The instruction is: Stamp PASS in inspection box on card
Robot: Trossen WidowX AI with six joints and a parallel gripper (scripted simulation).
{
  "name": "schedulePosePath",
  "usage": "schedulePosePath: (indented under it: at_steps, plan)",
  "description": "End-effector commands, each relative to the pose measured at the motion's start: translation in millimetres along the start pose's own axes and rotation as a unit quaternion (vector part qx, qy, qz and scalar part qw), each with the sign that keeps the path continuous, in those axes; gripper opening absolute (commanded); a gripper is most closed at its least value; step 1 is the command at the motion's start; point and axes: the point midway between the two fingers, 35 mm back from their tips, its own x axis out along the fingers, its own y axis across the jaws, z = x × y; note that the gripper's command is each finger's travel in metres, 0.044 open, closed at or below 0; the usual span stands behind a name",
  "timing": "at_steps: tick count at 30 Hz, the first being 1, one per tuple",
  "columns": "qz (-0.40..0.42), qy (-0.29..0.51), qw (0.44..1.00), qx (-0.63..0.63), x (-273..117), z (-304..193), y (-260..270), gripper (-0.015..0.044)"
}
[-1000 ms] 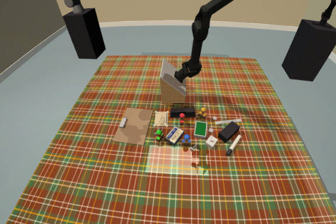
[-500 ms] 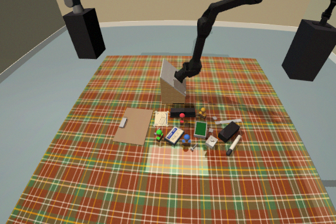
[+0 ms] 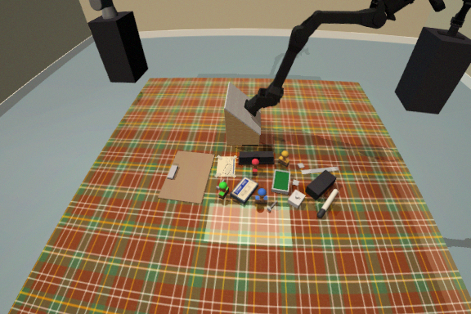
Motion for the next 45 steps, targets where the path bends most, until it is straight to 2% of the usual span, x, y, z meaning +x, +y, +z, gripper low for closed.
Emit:
schedulePosePath:
  at_steps: [1,11,20,26,33,38,45]
  plan:
    - [-0.034,0.056,0.994,-0.093,-5.4,-36.4,-45.0,0.0221]
    - [-0.134,0.192,0.921,-0.313,-35.5,-84.1,-187.7,0.0221]
    - [-0.236,0.302,0.799,-0.463,-85.2,-62.0,-324.4,0.0221]
    - [-0.308,0.366,0.701,-0.528,-129.1,-15.7,-404.6,0.0221]
    - [-0.400,0.417,0.591,-0.563,-188.2,63.7,-476.5,0.0221]
    - [-0.471,0.424,0.531,-0.563,-231.2,130.5,-509.6,0.0221]
    - [-0.540,0.474,0.436,-0.542,-297.0,203.4,-532.5,0.0221]
